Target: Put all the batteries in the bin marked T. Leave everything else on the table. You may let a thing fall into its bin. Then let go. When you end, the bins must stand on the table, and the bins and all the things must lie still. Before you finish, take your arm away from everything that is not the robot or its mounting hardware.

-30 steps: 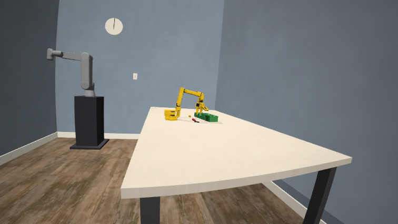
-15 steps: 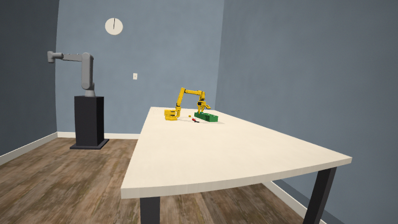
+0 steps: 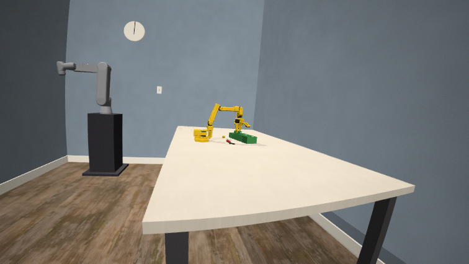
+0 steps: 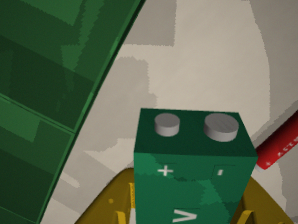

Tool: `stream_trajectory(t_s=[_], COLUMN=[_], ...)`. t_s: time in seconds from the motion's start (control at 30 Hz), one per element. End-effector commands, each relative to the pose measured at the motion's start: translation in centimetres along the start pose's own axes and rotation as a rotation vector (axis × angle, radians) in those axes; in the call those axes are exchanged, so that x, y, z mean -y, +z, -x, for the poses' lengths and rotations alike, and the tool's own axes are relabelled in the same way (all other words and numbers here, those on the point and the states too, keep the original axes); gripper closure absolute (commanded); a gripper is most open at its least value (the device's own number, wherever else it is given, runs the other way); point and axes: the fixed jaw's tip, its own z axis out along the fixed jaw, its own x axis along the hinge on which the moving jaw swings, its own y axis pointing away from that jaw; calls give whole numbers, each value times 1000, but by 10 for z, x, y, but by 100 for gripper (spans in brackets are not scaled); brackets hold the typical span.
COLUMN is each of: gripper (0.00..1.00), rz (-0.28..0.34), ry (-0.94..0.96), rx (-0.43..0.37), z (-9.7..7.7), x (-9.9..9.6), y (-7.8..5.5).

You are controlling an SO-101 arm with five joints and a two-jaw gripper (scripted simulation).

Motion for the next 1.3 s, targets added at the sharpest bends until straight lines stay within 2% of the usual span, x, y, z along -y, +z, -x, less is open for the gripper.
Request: stream_trajectory(t_s=[0.0,0.23,0.8,1.27], gripper=[100,100,100,100], rz=[38,49,112,119], ry=[-1,-33,-245,-278], rx=[34,46,134,147], z=[5,7,17,19], x=[-3,-5,-17,-19], y=[-11,-13,-27,-28])
